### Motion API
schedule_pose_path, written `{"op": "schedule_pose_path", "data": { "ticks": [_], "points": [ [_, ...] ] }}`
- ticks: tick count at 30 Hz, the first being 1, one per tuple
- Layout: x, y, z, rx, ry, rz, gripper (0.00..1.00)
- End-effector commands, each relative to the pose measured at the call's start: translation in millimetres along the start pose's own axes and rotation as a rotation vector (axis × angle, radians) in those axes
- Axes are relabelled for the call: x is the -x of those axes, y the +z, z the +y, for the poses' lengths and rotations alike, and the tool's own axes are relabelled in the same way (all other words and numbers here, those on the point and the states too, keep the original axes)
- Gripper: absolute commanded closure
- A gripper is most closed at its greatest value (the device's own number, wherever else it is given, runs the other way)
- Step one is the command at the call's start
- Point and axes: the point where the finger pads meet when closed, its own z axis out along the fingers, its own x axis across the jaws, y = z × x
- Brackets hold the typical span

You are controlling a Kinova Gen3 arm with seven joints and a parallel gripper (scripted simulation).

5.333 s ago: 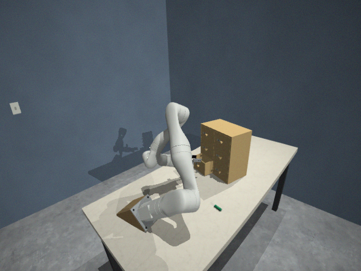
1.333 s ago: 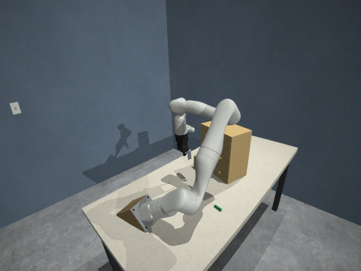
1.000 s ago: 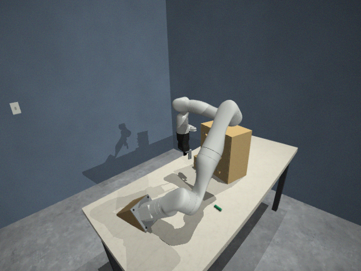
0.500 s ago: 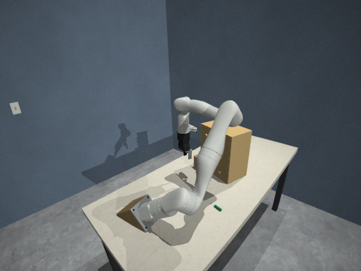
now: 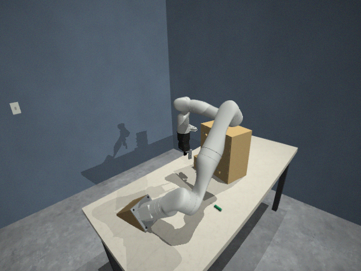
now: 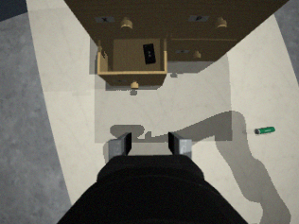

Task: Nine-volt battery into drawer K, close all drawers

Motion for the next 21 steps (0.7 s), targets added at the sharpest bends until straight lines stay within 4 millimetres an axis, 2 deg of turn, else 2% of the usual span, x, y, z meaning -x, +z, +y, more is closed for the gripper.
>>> {"op": "schedule_pose_path", "data": {
  "ticks": [1,8,15,21],
  "points": [
    [0.3,-0.9,0.0,-0.001,0.000,-0.002,0.00],
    [0.9,-1.5,1.6,-0.001,0.000,-0.002,0.00],
    [5.1,-5.9,13.9,-0.001,0.000,-0.002,0.00],
    [15.6,-16.8,44.2,-0.001,0.000,-0.002,0.00]
  ]
}}
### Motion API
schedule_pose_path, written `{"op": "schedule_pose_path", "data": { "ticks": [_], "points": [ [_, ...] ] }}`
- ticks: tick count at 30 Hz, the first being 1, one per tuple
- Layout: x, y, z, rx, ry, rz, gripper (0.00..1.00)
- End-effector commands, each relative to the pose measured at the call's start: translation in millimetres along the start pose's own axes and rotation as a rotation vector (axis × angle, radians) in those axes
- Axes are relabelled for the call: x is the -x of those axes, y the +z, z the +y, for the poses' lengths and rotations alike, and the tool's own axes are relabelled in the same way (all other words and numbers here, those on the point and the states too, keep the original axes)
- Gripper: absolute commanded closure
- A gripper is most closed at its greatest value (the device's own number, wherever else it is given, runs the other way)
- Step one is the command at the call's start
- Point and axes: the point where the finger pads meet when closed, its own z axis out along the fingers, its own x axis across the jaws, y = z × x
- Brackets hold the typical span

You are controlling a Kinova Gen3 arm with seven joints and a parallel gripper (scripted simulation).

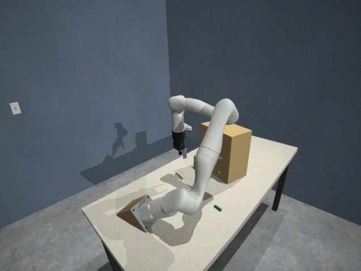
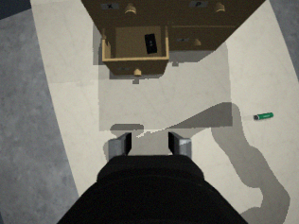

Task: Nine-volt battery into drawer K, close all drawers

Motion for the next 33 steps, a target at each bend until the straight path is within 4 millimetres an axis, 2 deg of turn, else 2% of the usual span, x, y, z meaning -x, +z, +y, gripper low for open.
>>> {"op": "schedule_pose_path", "data": {
  "ticks": [1,9,16,33],
  "points": [
    [8.7,-7.8,18.7,-0.010,-0.018,-0.003,0.00],
    [21.2,-21.1,57.1,-0.010,-0.018,-0.003,0.00],
    [23.1,-23.2,63.1,-0.010,-0.018,-0.003,0.00],
    [23.2,-17.1,58.8,-0.085,-0.017,-0.003,0.00]
  ]
}}
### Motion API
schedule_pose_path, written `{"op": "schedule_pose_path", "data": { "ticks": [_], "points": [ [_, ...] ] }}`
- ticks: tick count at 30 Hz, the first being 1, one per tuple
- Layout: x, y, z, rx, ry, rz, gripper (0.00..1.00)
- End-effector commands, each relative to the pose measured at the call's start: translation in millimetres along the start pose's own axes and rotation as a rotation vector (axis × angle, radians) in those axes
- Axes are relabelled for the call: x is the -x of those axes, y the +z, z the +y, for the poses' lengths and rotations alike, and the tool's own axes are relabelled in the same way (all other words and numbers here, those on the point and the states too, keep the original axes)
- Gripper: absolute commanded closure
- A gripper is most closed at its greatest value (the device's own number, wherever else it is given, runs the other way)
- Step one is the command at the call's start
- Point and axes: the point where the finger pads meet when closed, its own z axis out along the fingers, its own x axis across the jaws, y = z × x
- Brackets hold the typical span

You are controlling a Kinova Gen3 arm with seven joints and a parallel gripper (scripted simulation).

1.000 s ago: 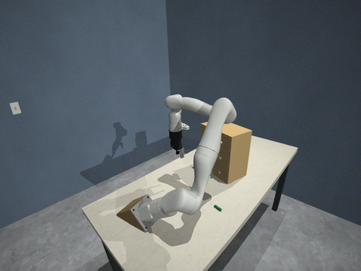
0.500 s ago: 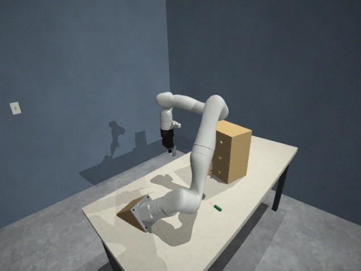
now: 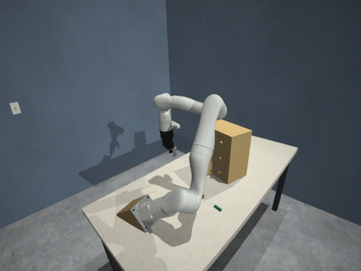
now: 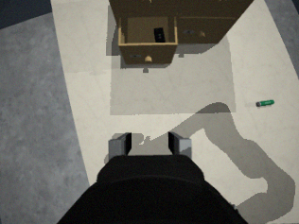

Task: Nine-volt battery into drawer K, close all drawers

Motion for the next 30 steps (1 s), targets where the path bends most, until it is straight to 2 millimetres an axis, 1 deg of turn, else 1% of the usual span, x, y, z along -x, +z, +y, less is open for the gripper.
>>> {"op": "schedule_pose_path", "data": {
  "ticks": [1,10,12,27,29,30],
  "points": [
    [-0.4,1.8,1.3,-0.035,-0.009,0.001,0.00],
    [-0.3,19.0,-9.4,-0.238,-0.009,0.000,0.00],
    [-0.3,19.0,-9.4,-0.238,-0.009,0.000,0.00],
    [-0.1,55.7,-32.2,-0.670,-0.009,-0.002,0.00],
    [-0.1,55.7,-32.2,-0.670,-0.009,-0.002,0.00],
    [-0.1,58.1,-33.6,-0.698,-0.009,-0.002,0.00]
  ]
}}
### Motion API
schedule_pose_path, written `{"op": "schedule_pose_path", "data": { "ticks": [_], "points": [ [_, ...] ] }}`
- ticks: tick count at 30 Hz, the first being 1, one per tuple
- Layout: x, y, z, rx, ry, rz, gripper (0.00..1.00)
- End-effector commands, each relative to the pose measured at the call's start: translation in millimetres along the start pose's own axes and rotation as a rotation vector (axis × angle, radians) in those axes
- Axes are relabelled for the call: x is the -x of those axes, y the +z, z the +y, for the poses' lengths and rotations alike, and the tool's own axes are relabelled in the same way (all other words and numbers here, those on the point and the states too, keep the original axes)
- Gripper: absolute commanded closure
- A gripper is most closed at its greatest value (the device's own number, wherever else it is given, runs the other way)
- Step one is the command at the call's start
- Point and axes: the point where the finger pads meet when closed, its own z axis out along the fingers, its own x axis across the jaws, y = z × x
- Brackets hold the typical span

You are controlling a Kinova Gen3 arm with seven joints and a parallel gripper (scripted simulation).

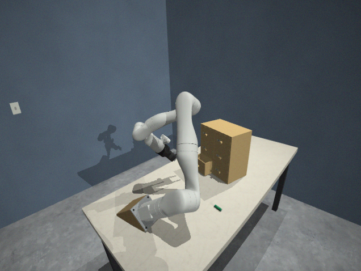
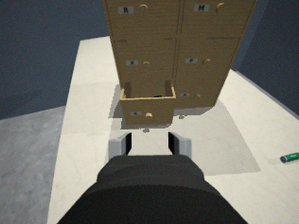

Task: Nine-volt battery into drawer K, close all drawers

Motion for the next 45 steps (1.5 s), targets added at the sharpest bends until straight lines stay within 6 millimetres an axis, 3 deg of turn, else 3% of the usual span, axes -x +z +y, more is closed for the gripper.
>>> {"op": "schedule_pose_path", "data": {
  "ticks": [1,14,38,39,45],
  "points": [
    [1.4,3.7,9.1,-0.064,-0.028,0.001,0.00],
    [1.3,33.4,12.2,-0.363,-0.028,-0.003,0.00],
    [1.3,47.6,13.7,-0.506,-0.028,-0.006,0.00],
    [1.3,47.6,13.7,-0.506,-0.028,-0.006,1.00],
    [1.3,47.6,13.7,-0.506,-0.028,-0.006,1.00]
  ]
}}
